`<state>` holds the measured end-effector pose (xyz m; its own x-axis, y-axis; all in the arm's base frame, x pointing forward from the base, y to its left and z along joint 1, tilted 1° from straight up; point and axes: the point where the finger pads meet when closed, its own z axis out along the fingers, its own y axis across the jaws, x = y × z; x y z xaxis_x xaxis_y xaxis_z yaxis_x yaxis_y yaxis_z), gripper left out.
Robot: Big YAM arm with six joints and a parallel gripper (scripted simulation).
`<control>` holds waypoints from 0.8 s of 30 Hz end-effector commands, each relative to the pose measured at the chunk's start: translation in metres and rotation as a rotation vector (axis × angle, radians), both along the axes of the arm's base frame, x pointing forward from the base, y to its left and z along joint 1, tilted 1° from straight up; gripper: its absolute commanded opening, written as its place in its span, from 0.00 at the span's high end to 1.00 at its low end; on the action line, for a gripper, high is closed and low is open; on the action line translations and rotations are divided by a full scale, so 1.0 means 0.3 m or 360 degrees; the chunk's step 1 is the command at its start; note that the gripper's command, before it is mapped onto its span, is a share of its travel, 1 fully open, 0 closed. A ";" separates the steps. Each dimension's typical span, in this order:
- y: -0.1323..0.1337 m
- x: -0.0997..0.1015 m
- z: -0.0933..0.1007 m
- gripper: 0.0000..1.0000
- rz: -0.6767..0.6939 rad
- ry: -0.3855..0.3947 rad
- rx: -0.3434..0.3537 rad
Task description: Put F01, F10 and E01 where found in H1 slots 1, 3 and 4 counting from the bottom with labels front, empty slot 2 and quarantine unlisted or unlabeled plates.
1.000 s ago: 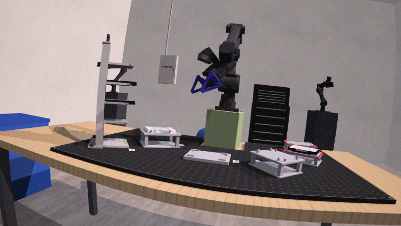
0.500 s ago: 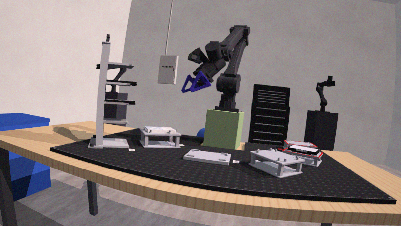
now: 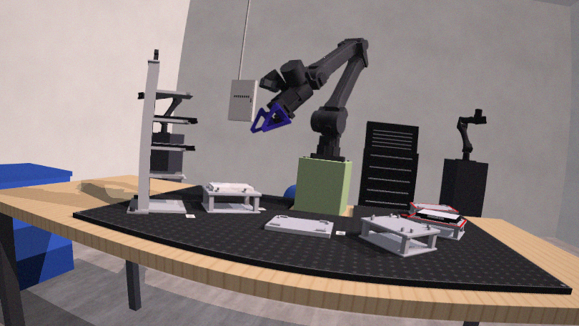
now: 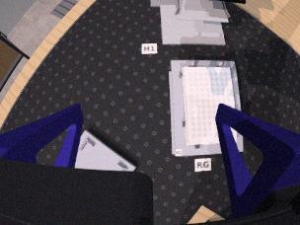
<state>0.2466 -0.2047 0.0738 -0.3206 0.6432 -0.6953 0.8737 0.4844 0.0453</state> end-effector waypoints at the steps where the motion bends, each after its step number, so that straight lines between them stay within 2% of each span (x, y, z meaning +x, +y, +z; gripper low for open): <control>1: -0.046 -0.010 0.026 0.00 0.0030 -0.0001 -0.0065; 14: -0.142 -0.090 0.032 0.00 0.0030 -0.0003 -0.0082; 24: -0.206 -0.155 0.007 0.00 0.0031 0.0026 -0.0061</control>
